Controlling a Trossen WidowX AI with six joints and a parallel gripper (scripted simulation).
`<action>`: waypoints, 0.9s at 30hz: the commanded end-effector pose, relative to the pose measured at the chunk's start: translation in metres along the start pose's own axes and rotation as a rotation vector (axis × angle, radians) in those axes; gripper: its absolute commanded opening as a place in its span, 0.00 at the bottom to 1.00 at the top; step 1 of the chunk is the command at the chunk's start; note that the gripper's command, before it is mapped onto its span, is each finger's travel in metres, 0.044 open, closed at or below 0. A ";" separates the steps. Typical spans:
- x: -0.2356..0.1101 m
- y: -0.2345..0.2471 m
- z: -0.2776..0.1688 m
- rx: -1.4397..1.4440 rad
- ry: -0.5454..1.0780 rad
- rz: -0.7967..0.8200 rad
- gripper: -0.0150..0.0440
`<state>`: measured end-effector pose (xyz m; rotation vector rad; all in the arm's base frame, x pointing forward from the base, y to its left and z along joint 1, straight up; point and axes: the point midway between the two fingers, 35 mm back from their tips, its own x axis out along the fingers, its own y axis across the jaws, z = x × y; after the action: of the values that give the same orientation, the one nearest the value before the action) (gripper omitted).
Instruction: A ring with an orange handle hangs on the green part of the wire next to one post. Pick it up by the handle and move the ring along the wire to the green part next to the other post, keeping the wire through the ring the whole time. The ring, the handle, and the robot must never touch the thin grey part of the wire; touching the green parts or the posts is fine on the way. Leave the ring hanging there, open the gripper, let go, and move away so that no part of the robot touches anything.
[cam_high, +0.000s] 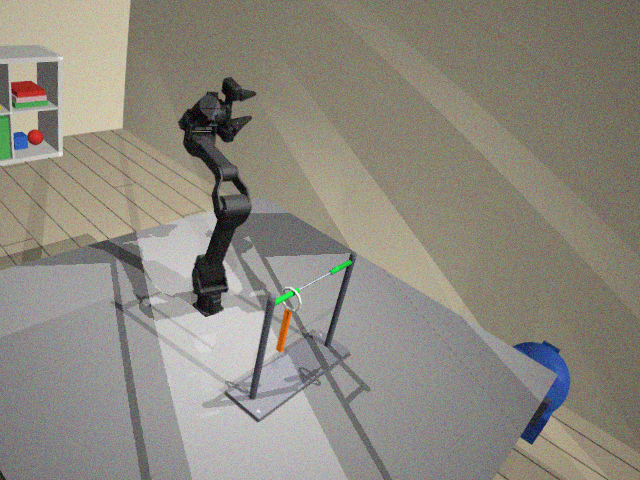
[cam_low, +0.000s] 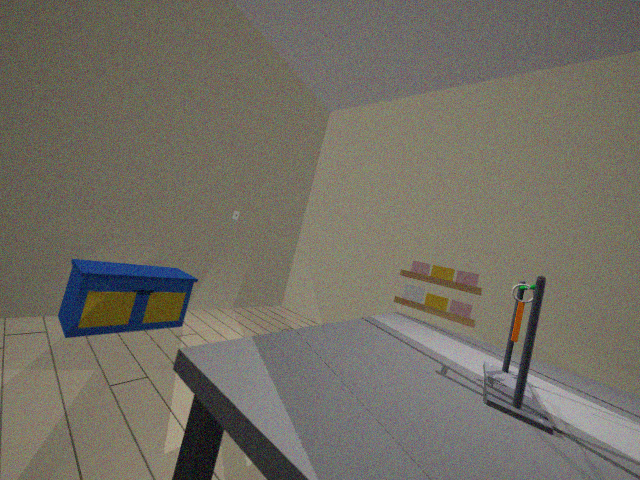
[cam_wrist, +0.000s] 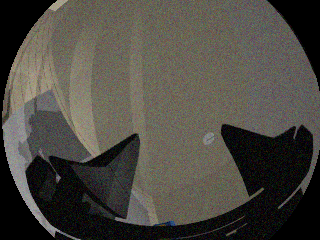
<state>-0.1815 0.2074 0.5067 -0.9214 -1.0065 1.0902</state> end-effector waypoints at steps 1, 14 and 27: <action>0.000 0.000 0.000 0.000 0.001 -0.001 0.89; 0.053 0.001 -0.042 -0.036 0.088 -0.162 0.53; 0.100 0.005 -0.107 -0.104 0.163 -0.281 0.53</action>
<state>-0.0825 0.2878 0.4945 -0.9012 -1.0243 0.7512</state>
